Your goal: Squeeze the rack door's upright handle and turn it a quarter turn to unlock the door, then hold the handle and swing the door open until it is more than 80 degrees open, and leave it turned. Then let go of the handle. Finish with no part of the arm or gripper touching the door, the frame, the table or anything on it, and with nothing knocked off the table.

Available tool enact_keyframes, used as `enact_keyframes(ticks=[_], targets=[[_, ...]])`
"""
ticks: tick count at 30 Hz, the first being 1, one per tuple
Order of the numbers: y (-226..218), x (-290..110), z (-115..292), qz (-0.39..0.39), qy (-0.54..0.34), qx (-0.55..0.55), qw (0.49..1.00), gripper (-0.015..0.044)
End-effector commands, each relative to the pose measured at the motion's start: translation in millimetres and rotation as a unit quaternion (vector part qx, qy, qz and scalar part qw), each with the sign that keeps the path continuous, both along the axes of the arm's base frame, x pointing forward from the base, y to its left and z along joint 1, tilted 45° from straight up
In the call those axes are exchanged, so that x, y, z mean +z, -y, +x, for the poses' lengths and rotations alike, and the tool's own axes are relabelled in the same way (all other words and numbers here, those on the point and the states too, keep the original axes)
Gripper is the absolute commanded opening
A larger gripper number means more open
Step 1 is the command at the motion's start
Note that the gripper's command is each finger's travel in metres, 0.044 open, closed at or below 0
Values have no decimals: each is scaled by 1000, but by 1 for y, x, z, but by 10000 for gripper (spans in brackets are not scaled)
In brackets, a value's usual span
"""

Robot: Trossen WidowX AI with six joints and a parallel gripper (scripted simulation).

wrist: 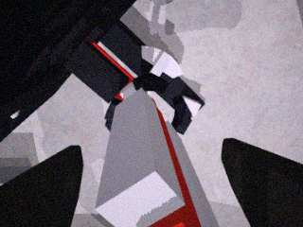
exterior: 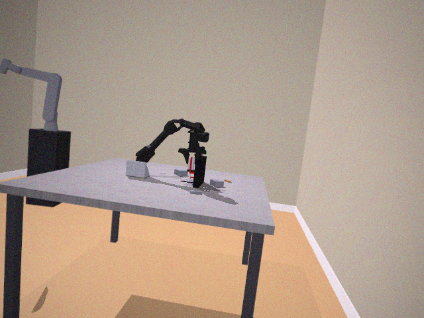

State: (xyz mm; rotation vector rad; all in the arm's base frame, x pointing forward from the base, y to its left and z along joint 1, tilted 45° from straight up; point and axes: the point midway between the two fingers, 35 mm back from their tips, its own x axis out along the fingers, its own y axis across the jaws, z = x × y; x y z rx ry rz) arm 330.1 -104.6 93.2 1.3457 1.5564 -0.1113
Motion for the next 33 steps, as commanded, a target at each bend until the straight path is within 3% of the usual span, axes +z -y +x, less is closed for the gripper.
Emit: enact_keyframes(ticks=[1,16,24,33], targets=[[0,-1,1,15,-65,-70,995,293],[-1,-1,0,71,-303,-319,895,293],[-1,-1,0,73,-313,-330,888,293],[-1,-1,0,73,-313,-330,888,233]])
